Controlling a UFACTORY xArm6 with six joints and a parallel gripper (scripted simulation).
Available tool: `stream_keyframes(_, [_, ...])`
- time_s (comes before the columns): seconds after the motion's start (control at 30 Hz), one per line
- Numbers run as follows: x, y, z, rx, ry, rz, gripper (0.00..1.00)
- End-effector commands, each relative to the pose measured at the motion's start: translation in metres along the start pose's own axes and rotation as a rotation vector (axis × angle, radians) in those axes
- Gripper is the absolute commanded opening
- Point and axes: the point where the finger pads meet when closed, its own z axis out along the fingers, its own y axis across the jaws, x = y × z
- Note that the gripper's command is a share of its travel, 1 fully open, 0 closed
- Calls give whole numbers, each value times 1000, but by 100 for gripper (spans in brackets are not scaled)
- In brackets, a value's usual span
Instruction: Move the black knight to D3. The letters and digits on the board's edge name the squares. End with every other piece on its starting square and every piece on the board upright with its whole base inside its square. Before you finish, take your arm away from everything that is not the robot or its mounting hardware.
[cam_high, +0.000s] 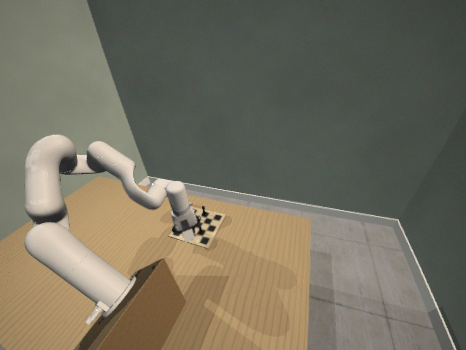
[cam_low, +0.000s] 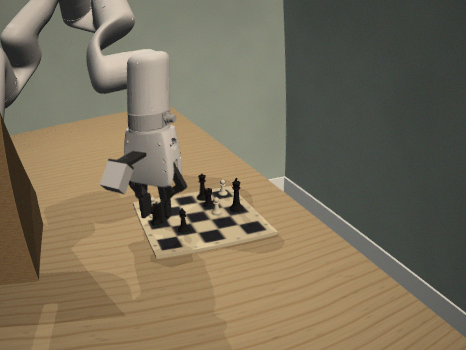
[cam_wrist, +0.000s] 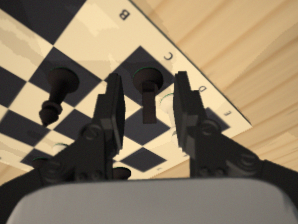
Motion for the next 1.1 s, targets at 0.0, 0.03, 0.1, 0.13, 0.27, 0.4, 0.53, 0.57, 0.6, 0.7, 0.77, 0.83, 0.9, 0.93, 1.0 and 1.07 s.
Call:
stream_keyframes(0.0, [-1,-1,-1,2,-1,-1,37])
stream_keyframes(0.03, [-1,-1,-1,2,-1,-1,37])
stream_keyframes(0.1, [-1,-1,-1,2,-1,-1,37])
stream_keyframes(0.13, [-1,-1,-1,2,-1,-1,37])
stream_keyframes(0.27, [-1,-1,-1,2,-1,-1,37])
stream_keyframes(0.4, [-1,-1,-1,2,-1,-1,37])
stream_keyframes(0.53, [-1,-1,-1,2,-1,-1,0])
stream_keyframes(0.57, [-1,-1,-1,2,-1,-1,0])
stream_keyframes(0.6, [-1,-1,-1,2,-1,-1,0])
stream_keyframes(0.7, [-1,-1,-1,2,-1,-1,0])
stream_keyframes(0.77, [-1,-1,-1,2,-1,-1,0])
stream_keyframes(0.83, [-1,-1,-1,2,-1,-1,0])
stream_keyframes(0.9, [-1,-1,-1,2,-1,-1,0])
stream_keyframes(0.93, [-1,-1,-1,2,-1,-1,0])
stream_keyframes(1.0, [-1,-1,-1,2,-1,-1,0])
stream_keyframes(1.07, [-1,-1,-1,2,-1,-1,0])
